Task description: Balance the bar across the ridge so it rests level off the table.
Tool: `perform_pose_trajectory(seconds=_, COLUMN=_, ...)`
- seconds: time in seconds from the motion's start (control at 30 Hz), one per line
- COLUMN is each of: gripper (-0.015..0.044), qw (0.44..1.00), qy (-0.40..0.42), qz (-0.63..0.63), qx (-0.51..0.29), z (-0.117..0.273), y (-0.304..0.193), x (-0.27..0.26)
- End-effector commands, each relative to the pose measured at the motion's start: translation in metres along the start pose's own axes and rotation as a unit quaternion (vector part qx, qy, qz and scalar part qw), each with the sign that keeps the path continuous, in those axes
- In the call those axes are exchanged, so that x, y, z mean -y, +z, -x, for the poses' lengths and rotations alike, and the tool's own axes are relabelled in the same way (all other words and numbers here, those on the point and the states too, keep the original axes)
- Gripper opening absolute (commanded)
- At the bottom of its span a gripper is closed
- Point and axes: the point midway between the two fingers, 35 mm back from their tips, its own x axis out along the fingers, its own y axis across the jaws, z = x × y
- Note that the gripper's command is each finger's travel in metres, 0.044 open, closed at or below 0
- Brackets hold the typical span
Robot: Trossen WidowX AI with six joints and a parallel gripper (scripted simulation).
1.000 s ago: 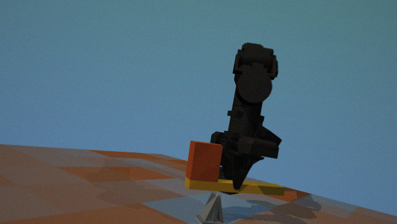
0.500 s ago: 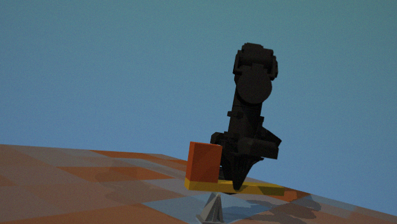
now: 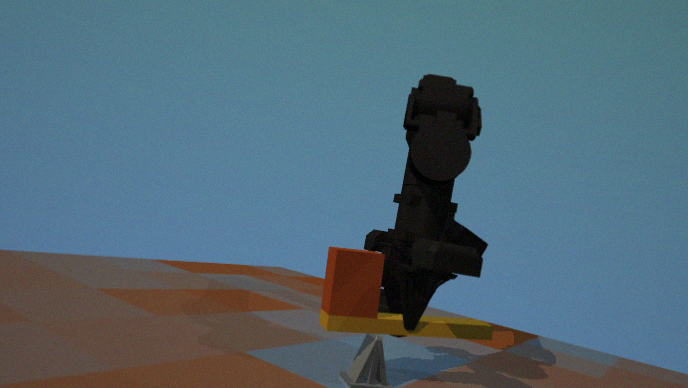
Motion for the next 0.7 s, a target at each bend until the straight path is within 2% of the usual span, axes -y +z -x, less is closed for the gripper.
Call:
perform_pose_trajectory(seconds=0.0, gripper=0.0, qw=1.0, qy=-0.002, qz=0.001, qx=0.0, z=-0.0001, y=-0.0003, x=0.0006)
perform_pose_trajectory(seconds=0.67, gripper=0.0, qw=1.0, qy=-0.002, qz=0.001, qx=0.0, z=-0.0017, y=-0.0004, x=0.0006)
